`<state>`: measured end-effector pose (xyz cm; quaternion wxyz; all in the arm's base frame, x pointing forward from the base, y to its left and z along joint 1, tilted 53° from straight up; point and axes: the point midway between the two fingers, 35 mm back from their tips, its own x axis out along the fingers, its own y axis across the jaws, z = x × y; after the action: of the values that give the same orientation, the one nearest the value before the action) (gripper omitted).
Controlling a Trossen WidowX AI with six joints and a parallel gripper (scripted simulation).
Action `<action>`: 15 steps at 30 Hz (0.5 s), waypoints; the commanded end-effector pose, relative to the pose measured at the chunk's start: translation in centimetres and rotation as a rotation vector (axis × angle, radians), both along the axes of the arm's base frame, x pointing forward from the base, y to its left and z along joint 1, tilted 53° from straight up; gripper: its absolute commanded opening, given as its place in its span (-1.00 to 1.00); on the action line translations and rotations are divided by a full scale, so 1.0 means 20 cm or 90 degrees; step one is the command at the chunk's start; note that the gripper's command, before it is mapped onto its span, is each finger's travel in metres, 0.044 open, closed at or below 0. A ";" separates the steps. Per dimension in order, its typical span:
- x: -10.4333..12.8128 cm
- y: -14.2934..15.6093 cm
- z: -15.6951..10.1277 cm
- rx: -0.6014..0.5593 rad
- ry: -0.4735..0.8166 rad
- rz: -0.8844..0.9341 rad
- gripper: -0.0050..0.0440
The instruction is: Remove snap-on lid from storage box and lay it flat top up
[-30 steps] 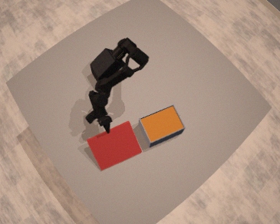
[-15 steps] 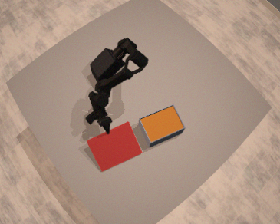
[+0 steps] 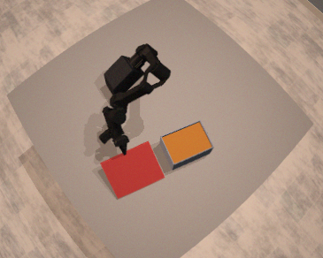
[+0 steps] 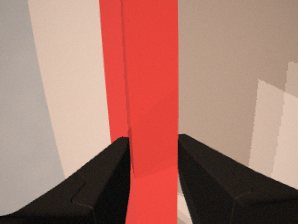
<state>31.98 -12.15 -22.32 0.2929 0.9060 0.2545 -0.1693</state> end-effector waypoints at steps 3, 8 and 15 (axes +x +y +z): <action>-0.03 0.13 -0.06 0.029 0.026 0.029 -1.00; -0.03 0.13 -0.06 0.029 0.026 0.029 -1.00; -0.03 0.13 -0.06 0.029 0.026 0.029 -1.00</action>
<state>31.82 -11.70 -22.63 0.2895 0.9057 0.2585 -0.1707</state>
